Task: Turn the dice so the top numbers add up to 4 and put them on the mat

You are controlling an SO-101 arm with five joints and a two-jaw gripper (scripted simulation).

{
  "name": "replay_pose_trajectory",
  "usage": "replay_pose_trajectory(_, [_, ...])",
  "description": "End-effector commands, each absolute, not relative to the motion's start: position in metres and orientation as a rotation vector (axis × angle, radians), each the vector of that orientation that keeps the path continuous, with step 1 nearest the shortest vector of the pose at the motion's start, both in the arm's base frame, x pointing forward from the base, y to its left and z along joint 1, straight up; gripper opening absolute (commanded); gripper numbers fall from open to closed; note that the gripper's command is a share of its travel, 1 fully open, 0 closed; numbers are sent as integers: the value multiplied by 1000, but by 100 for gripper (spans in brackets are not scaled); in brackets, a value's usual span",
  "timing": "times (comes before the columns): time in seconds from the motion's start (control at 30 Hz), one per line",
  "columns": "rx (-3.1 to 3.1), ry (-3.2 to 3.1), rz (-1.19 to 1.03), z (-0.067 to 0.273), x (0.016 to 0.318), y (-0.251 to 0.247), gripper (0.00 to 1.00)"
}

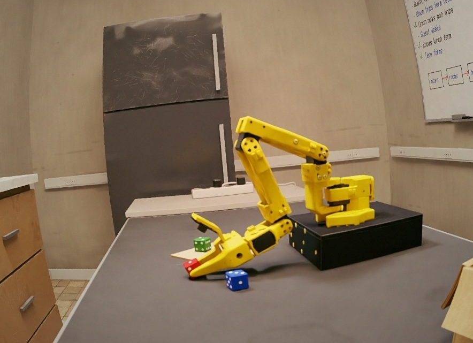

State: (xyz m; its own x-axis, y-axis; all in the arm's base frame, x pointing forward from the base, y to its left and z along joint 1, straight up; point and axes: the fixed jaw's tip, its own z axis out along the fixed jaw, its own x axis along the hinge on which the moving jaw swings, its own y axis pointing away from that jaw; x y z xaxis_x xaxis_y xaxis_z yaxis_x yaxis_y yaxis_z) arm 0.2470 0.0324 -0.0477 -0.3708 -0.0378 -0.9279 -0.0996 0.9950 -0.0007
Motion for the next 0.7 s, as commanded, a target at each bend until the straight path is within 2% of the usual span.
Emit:
replay_pose_trajectory(0.0, [-101, 1951, 55, -50, 246, 31, 0])
replay_pose_trajectory(0.33, [-101, 1951, 55, -50, 246, 31, 1])
replay_pose_trajectory(0.67, [-101, 1951, 55, -50, 246, 31, 14])
